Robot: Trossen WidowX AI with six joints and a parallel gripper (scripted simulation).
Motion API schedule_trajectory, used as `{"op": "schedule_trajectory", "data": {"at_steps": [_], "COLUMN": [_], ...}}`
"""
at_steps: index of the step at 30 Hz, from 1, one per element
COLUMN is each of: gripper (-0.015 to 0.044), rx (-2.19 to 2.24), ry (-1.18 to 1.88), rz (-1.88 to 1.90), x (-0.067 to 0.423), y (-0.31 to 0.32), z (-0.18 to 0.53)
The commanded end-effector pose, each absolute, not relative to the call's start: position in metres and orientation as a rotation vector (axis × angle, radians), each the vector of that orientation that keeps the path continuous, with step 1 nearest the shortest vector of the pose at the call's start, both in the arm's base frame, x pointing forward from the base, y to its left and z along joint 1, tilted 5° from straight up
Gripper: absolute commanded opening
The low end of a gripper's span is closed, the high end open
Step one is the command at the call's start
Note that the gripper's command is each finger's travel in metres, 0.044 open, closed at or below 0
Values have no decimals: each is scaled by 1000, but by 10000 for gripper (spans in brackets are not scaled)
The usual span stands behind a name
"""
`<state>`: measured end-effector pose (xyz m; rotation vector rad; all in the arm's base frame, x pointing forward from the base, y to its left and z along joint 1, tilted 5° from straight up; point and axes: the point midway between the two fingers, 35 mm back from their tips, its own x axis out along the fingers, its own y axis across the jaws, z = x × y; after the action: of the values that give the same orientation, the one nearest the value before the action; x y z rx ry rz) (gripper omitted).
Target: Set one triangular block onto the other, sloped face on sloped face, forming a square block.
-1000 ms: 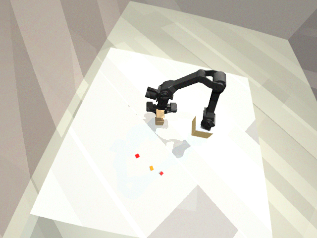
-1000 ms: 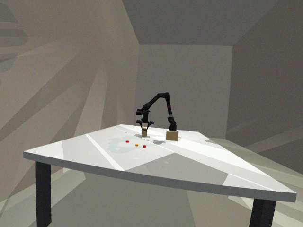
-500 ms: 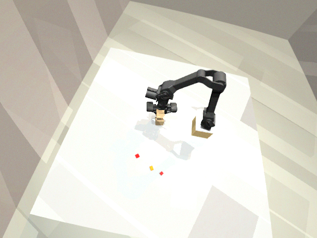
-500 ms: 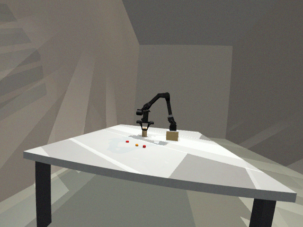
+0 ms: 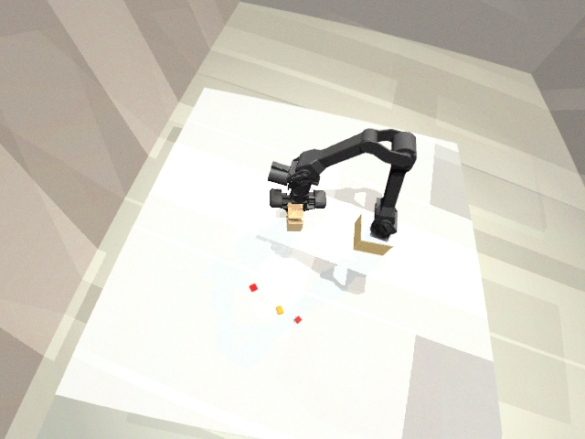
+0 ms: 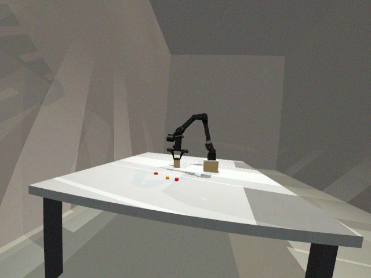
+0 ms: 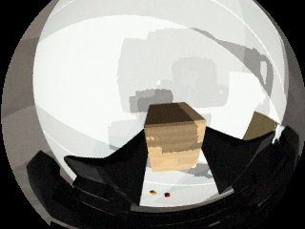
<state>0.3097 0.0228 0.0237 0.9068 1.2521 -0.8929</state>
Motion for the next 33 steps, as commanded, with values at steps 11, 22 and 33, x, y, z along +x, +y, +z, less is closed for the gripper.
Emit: {"op": "schedule_trajectory", "data": {"at_steps": [11, 22, 33], "gripper": [0, 0, 0], "rx": [902, 902, 902], "ry": [1258, 1258, 1258], "rz": [-902, -902, -902], "x": [306, 305, 305], "y": [25, 28, 28], "z": [12, 6, 5]}}
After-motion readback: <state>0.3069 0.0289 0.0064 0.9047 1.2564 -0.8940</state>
